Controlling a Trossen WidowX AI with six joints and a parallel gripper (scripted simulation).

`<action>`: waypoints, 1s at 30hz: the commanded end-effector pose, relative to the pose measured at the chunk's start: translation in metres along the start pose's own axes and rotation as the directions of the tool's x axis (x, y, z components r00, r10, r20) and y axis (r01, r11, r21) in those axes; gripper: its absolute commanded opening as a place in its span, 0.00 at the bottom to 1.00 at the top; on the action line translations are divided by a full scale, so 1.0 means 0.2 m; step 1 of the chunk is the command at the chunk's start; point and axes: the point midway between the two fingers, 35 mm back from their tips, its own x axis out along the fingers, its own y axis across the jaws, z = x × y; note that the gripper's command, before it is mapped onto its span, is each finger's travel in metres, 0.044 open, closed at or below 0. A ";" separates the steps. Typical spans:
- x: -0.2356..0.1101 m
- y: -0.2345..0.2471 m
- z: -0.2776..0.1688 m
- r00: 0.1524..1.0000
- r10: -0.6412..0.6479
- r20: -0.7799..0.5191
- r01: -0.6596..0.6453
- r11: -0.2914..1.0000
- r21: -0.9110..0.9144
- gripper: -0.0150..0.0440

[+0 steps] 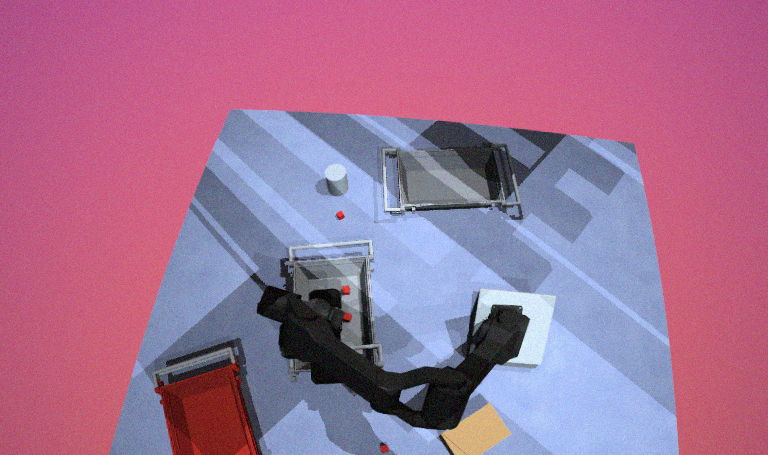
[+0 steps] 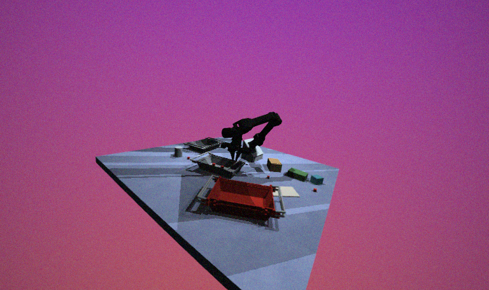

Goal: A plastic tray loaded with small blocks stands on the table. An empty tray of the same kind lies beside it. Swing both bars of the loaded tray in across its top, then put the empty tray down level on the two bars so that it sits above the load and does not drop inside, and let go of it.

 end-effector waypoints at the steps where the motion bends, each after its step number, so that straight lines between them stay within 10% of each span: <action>1: 0.00 0.00 0.00 1.000 0.000 -0.001 0.000 1.000 0.005 0.40; 14: -0.44 0.00 0.00 1.000 -0.003 -0.002 0.003 1.000 0.001 0.40; 30: -0.11 -1.12 0.07 1.000 -0.015 0.001 0.015 1.000 -0.009 0.40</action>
